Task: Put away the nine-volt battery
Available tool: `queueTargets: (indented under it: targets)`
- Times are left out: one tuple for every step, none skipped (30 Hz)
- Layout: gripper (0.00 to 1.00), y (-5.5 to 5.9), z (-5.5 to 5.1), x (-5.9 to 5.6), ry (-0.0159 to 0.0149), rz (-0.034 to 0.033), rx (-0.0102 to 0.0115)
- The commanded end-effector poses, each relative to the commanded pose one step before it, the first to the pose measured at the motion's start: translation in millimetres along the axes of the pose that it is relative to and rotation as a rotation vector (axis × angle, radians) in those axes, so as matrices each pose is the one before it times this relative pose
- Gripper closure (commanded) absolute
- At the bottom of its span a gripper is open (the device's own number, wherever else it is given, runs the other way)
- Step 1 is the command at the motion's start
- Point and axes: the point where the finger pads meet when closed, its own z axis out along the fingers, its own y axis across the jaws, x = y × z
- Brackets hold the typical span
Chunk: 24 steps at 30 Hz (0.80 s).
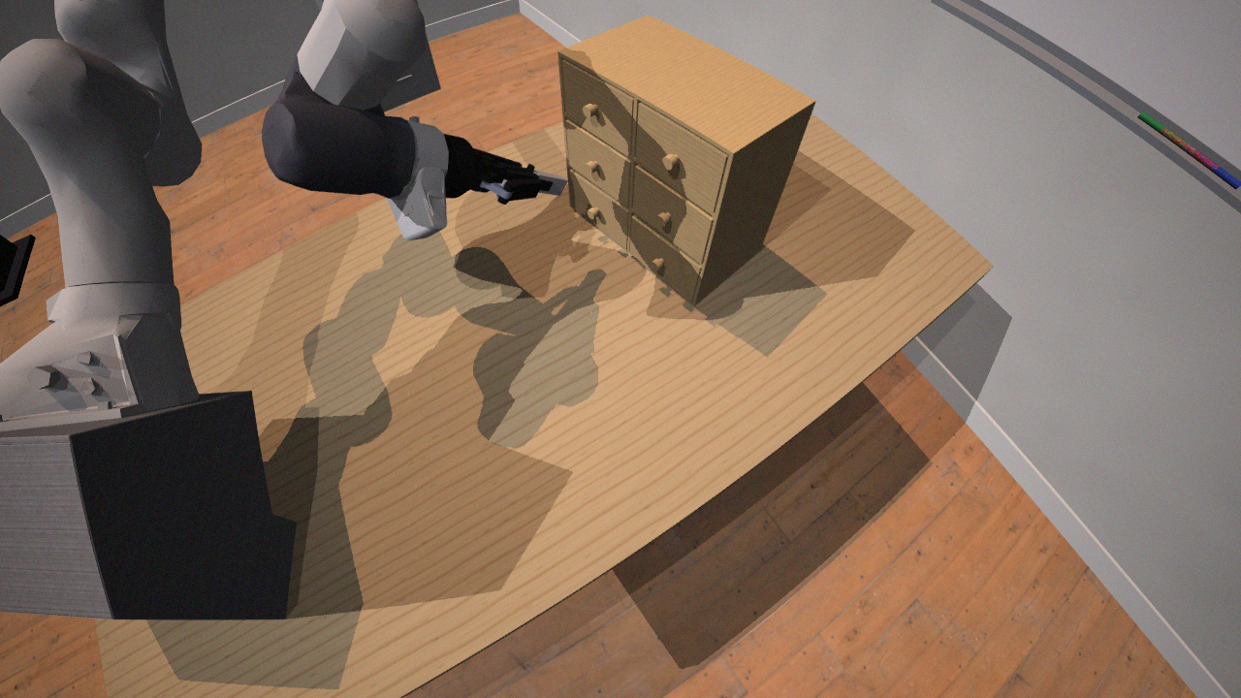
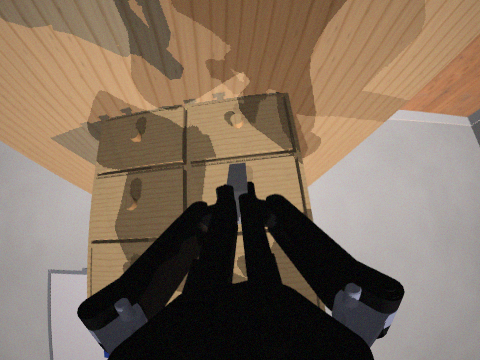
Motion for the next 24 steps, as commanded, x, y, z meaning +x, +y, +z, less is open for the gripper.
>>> queueTargets:
  targets:
    - [1.00, 2.56, -4.42, 0.65, -0.00168, -0.02001, -0.00913]
    - [1.00, 0.01, -3.59, 1.18, 0.00000, 0.00001, -0.00001]
    - [1.00, 0.00, -4.30, 1.42, 0.00000, 0.00000, 0.00000]
    - [1.00, 0.00, -4.86, 1.60, 0.00000, 0.00000, 0.00000]
    - [1.00, 0.00, -5.20, 1.71, 0.00000, -0.00001, 0.00000]
    - [1.00, 0.00, -5.30, 1.74, 0.00000, 0.00000, 0.00000]
    - [1.00, 0.00, -5.15, 1.69, 0.00000, 0.00000, 0.00000]
    - [1.00, 0.00, -4.74, 1.56, 0.00000, 0.00000, 0.00000]
    - [1.00, 0.00, -4.09, 1.34, 0.00000, 0.00000, 0.00000]
    - [1.00, 0.01, -3.23, 1.07, -0.00001, 0.00001, -0.00001]
    - [1.00, -0.01, -2.32, 0.76, 0.00001, -0.00001, 0.00001]
    - [1.00, 0.01, -1.35, 0.45, -0.00001, 0.00001, -0.00001]
    - [1.00, 0.01, -0.56, 0.19, -0.00001, 0.00001, -0.00001]
    - [1.00, 0.00, -0.09, 0.03, 0.00000, 0.00000, 0.00000]
    - [1.00, 0.00, -0.01, 0.00, 0.00005, 0.00000, 0.00000]
    - [1.00, 0.00, 0.00, 0.00, 0.00000, 0.00000, 0.00000]
    - [1.00, 0.00, 0.00, 0.00, 0.00000, 0.00000, 0.00000]
    - [1.00, 0.01, -0.05, 0.00, 0.00033, 0.00001, -0.00002]
    - [1.00, 0.01, -0.13, -0.01, 0.00087, 0.00004, -0.00005]
    - [1.00, 0.02, -0.24, -0.01, 0.00162, 0.00006, -0.00010]
    - [1.00, 0.03, -0.39, -0.02, 0.00257, 0.00009, -0.00014]
    - [1.00, 0.04, -0.56, -0.03, 0.00367, 0.00011, -0.00017]
    - [1.00, 0.04, -0.76, -0.04, 0.00491, 0.00011, -0.00017]
    - [1.00, 0.03, -0.99, -0.06, 0.00626, 0.00008, -0.00012]
